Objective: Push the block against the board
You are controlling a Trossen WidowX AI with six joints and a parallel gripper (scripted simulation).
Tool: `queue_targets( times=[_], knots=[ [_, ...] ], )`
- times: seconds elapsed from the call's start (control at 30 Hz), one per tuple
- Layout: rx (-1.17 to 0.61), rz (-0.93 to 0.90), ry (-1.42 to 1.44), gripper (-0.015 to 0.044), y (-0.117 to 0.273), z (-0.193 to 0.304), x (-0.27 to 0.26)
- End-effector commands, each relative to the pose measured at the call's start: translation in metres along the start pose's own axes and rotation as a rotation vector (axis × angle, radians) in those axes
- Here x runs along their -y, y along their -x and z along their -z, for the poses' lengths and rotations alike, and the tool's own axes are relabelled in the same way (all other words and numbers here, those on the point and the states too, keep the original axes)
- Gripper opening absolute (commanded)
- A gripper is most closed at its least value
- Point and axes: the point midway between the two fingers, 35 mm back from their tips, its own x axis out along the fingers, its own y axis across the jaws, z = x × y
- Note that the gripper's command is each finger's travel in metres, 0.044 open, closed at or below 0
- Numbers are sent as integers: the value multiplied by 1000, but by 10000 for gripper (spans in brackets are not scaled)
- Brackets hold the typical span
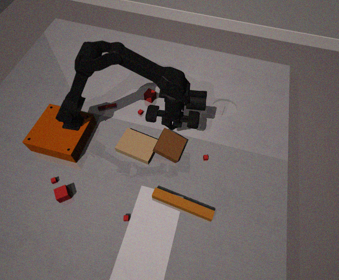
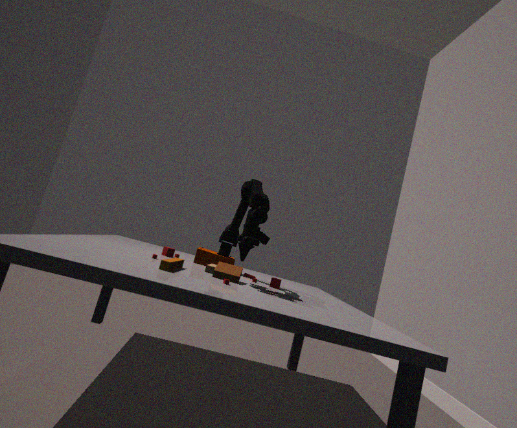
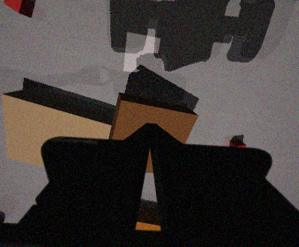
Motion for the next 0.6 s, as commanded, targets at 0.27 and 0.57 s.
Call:
queue_targets(
  times=[0.27, 0.57],
  knots=[
    [0, 0, 6, 0, 0, -16, 0],
    [2, 0, 6, 0, 0, -31, 0]
  ],
)
